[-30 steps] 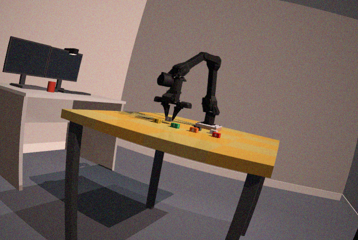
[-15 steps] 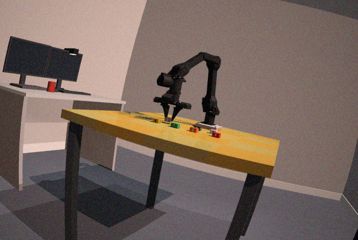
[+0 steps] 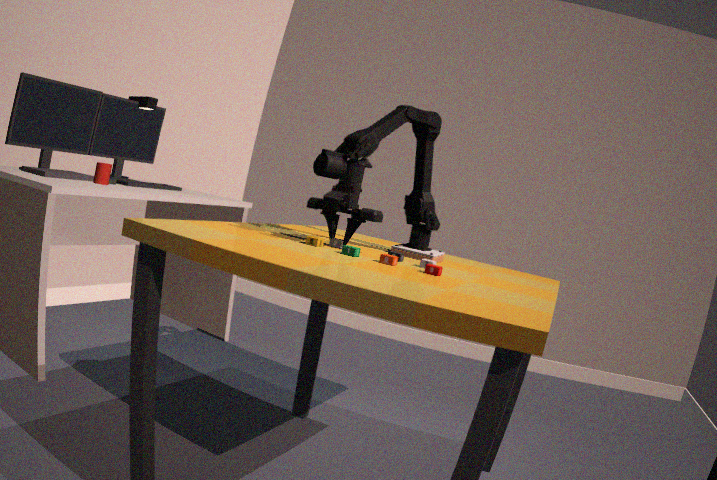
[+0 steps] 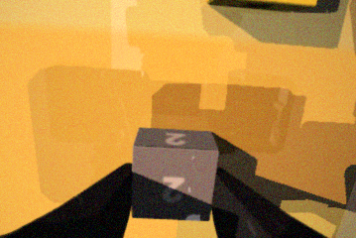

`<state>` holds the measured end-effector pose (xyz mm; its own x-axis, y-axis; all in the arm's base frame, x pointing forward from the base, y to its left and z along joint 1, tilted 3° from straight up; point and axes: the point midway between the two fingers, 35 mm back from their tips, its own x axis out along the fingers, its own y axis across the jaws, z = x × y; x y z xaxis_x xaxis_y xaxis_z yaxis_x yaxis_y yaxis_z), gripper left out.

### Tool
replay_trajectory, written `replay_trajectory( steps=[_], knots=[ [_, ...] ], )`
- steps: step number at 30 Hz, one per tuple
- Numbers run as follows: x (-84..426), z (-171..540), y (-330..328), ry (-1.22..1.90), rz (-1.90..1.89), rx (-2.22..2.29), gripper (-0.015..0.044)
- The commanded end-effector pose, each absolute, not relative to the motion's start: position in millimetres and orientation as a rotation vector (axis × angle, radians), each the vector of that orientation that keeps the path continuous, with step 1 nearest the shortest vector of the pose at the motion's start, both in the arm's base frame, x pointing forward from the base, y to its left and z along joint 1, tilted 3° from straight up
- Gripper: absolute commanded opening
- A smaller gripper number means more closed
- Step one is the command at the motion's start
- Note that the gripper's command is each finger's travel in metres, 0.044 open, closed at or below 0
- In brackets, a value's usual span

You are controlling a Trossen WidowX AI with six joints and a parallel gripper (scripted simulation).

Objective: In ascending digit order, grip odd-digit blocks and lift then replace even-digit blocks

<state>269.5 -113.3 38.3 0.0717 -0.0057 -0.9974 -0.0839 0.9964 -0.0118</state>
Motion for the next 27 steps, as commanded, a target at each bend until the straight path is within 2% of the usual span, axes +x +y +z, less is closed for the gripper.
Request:
replay_trajectory(
  steps=[1, 9, 21, 27],
  knots=[
    [270, 38, -113, 1.497, 0.06, -0.075, 0.0199],
    [270, 38, -113, 1.497, 0.06, -0.075, 0.04],
    [267, 74, -113, 1.497, 0.06, -0.075, 0.04],
    [265, 136, -114, 1.496, 0.059, -0.075, 0.0242]
  ],
)
